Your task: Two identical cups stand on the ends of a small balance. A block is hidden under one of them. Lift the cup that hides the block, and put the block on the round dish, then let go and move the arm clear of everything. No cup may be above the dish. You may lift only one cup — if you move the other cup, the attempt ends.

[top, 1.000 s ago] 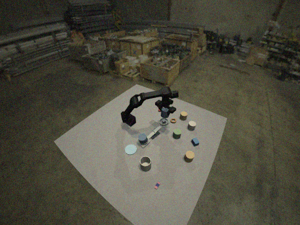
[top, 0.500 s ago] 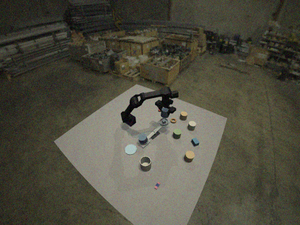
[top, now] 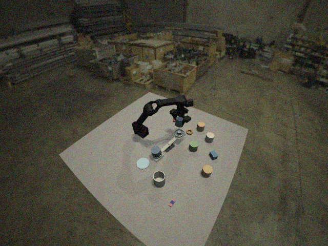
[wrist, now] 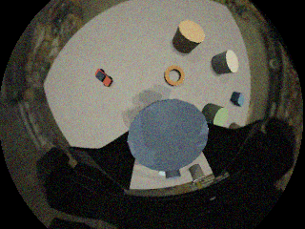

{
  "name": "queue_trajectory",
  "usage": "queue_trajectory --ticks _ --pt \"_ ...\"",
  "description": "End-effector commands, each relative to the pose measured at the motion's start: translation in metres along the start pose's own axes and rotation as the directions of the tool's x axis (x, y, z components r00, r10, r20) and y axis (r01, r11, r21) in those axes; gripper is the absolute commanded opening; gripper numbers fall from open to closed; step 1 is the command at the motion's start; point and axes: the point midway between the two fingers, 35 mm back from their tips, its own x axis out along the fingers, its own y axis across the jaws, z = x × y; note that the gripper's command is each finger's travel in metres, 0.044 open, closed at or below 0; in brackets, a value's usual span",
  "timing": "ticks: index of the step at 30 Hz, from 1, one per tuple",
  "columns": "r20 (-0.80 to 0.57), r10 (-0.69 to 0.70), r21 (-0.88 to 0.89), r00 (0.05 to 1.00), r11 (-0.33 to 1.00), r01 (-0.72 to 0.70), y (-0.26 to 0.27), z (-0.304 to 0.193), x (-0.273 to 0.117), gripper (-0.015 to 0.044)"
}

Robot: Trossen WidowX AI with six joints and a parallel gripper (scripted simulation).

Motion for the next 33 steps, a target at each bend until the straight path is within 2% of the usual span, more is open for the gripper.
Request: queue_trajectory --ticks 1,7,14,22,33 --pt "-0.006 0.008 0.004 1.0 1.0 -0.008 0.035 0.024 0.025 0.0" --pt "-0.019 0.018 0.013 1.0 1.0 -0.018 0.068 0.039 0.053 0.0" --pt "-0.019 0.018 0.013 1.0 1.0 -0.018 0.068 0.039 0.057 0.0" --pt "-0.019 0.018 0.013 1.0 1.0 -0.017 0.068 0.038 0.091 0.0" --pt "-0.02 0.018 0.014 1.0 1.0 -0.017 0.068 0.038 0.101 0.0"
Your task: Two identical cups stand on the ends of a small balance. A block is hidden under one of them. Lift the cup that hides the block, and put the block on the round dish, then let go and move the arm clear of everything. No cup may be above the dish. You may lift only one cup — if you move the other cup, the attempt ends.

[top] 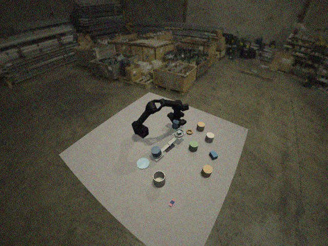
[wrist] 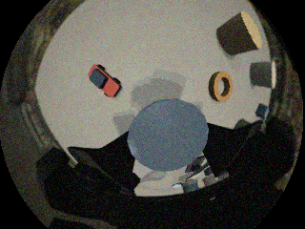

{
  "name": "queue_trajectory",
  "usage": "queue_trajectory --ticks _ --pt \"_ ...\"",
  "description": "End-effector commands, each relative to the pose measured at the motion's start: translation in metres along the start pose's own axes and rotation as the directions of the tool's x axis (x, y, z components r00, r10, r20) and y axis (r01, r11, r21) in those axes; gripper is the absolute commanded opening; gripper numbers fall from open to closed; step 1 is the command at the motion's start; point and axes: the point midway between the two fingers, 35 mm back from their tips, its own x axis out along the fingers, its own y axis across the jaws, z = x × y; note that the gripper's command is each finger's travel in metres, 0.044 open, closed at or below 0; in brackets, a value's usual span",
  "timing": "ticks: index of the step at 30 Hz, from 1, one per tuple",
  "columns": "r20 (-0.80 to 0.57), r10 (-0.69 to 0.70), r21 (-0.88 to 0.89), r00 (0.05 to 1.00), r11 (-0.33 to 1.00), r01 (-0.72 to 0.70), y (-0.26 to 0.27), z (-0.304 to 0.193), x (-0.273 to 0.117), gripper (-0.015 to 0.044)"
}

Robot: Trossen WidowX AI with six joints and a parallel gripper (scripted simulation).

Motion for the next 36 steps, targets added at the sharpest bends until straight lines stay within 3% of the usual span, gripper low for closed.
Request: queue_trajectory --ticks 1,7,24,27,34,36 --pt "0.0 -0.005 -0.002 1.0 1.0 0.005 -0.001 0.0 0.007 0.0" --pt "0.0 -0.005 -0.001 1.0 1.0 0.005 -0.001 0.0 0.017 0.0" --pt "-0.002 0.0 -0.001 1.0 1.0 0.0 0.0 0.0 -0.001 0.044" --pt "0.001 -0.003 -0.002 1.0 1.0 0.003 0.0 0.0 -0.04 0.044" --pt "0.001 -0.004 -0.002 1.0 1.0 0.004 0.0 0.0 -0.043 0.044" --pt "0.003 -0.006 0.015 1.0 1.0 0.006 -0.004 -0.002 -0.045 0.0388"
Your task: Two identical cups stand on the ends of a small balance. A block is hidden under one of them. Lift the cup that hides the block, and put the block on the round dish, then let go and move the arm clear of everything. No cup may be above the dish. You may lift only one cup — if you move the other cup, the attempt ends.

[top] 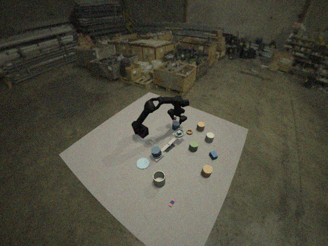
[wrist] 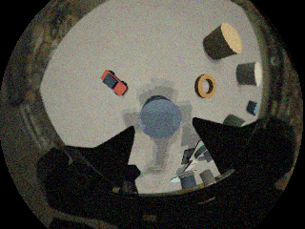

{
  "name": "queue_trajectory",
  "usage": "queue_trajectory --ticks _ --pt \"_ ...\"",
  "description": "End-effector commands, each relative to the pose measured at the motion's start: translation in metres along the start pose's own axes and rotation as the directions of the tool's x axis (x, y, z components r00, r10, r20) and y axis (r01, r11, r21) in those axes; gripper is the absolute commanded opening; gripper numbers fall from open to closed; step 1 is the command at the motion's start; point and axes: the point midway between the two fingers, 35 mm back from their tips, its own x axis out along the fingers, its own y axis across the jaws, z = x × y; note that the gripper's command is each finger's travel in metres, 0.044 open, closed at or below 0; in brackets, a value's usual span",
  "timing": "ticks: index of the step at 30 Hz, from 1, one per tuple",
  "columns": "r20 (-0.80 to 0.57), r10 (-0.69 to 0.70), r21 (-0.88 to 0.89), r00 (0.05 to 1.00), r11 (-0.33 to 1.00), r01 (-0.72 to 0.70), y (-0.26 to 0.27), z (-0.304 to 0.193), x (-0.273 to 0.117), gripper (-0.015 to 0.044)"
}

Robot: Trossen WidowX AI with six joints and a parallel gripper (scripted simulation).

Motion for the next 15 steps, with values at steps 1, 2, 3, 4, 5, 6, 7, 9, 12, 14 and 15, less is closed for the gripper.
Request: queue_trajectory --ticks 1,2,3,4,5,6,7,9,12,14,15 --pt "-0.002 0.003 0.038 1.0 0.999 -0.003 -0.007 -0.005 -0.006 0.0361" --pt "0.0 0.0 0.064 1.0 0.998 0.0 -0.013 -0.008 -0.01 0.0335" --pt "0.002 -0.003 0.091 1.0 0.996 0.003 -0.018 -0.012 -0.013 0.0309" --pt "0.003 -0.006 0.118 1.0 0.993 0.006 -0.024 -0.015 -0.017 0.0282" --pt "0.005 -0.009 0.144 1.0 0.99 0.008 -0.03 -0.019 -0.02 0.026" --pt "0.006 -0.012 0.171 1.0 0.985 0.011 -0.036 -0.023 -0.023 0.026" --pt "0.007 -0.015 0.197 1.0 0.98 0.014 -0.041 -0.027 -0.026 0.026" --pt "0.015 -0.016 0.252 1.0 0.968 0.012 -0.054 -0.035 -0.033 0.026" --pt "0.034 -0.008 0.342 0.999 0.94 -0.004 -0.075 -0.05 -0.043 0.026" --pt "0.026 -0.005 0.388 1.0 0.922 -0.005 -0.086 -0.061 -0.046 0.026" --pt "0.019 -0.004 0.408 1.0 0.913 -0.004 -0.091 -0.067 -0.048 0.026"
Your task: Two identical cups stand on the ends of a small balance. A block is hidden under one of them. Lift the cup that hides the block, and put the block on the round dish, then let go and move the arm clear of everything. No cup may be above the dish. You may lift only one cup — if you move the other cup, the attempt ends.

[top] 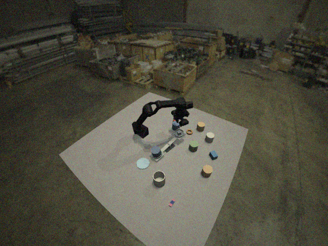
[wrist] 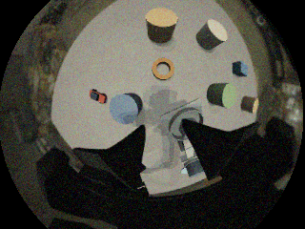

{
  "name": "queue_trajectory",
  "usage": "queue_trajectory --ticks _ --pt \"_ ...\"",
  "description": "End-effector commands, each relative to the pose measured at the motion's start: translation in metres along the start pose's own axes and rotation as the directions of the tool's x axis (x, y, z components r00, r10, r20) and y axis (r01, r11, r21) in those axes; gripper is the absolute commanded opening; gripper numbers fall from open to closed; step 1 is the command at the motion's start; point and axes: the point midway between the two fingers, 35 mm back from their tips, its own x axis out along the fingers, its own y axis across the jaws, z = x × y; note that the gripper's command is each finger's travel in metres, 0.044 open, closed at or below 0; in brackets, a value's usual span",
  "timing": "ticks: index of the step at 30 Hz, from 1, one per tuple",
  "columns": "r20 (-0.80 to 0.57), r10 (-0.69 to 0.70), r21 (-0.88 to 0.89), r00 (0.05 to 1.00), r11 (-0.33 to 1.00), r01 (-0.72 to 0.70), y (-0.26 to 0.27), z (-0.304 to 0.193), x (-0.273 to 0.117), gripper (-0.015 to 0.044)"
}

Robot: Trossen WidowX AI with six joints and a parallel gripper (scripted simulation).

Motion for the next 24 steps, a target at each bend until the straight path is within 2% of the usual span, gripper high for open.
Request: queue_trajectory --ticks 1,6,24 --pt "-0.014 -0.001 0.123 1.0 0.992 0.003 -0.035 -0.017 -0.01 0.026" --pt "-0.039 -0.003 0.197 0.999 0.98 0.01 -0.056 -0.032 -0.015 0.026" --pt "-0.04 -0.003 0.197 0.999 0.98 0.011 -0.057 -0.032 0.007 0.026"
